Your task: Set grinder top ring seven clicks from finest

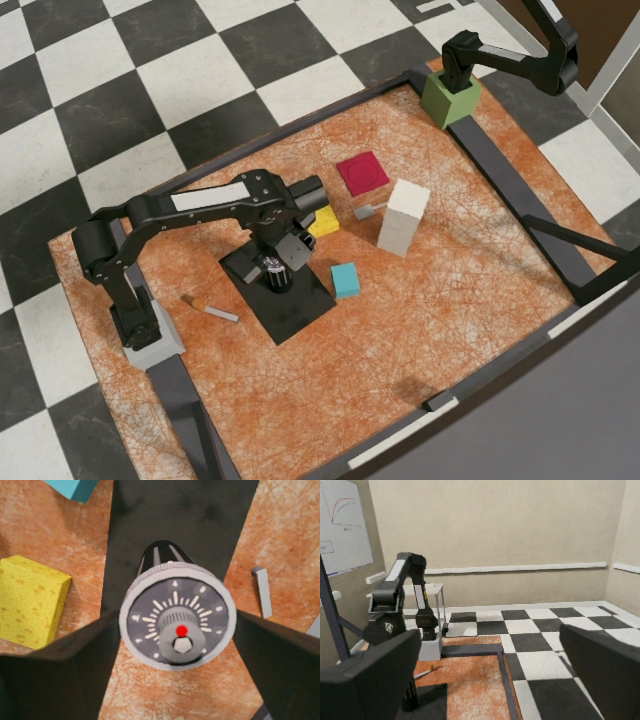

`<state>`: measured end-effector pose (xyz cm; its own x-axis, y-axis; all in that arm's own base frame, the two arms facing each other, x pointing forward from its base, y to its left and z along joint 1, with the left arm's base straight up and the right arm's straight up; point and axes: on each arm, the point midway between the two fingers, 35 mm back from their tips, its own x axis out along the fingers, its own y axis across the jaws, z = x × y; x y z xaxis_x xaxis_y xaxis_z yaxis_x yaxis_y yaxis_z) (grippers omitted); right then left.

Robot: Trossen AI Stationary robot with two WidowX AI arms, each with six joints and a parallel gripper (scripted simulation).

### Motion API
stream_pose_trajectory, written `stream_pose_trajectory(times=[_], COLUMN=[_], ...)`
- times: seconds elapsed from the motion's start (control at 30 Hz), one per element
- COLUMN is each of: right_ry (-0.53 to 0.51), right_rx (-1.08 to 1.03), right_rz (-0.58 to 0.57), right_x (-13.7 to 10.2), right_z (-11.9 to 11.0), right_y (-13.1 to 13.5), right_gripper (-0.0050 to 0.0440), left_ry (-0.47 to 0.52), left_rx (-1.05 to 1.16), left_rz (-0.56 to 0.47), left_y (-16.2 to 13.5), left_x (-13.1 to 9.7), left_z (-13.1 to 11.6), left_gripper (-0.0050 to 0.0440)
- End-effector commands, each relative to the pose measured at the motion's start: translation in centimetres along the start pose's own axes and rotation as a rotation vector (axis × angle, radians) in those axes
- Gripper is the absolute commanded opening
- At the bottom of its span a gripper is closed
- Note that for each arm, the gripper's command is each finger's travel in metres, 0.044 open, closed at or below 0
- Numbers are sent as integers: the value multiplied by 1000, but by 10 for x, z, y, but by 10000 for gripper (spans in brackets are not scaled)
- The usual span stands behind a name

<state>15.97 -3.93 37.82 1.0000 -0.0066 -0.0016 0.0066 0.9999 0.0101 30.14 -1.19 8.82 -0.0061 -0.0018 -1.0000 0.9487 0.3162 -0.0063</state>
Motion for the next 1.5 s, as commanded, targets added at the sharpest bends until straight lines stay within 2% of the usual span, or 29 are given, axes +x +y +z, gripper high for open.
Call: stream_pose_trajectory(times=[0.0,0.27,1.17,1.47], right_ry=[-2,-2,-2,-2], right_rx=[-6,-6,-6,-6], right_rz=[3,3,3,3], right_x=[0,0,0,0], right_z=[3,3,3,3], right_y=[1,1,1,1], right_gripper=[400,400,400,400], left_ry=[-12,-10,1,1], left_rx=[2,96,617,630], left_rz=[28,29,30,30], left_y=[2,3,3,3], left_x=[-8,-8,-8,-8], left_z=[2,2,3,3], left_gripper=[295,295,295,295])
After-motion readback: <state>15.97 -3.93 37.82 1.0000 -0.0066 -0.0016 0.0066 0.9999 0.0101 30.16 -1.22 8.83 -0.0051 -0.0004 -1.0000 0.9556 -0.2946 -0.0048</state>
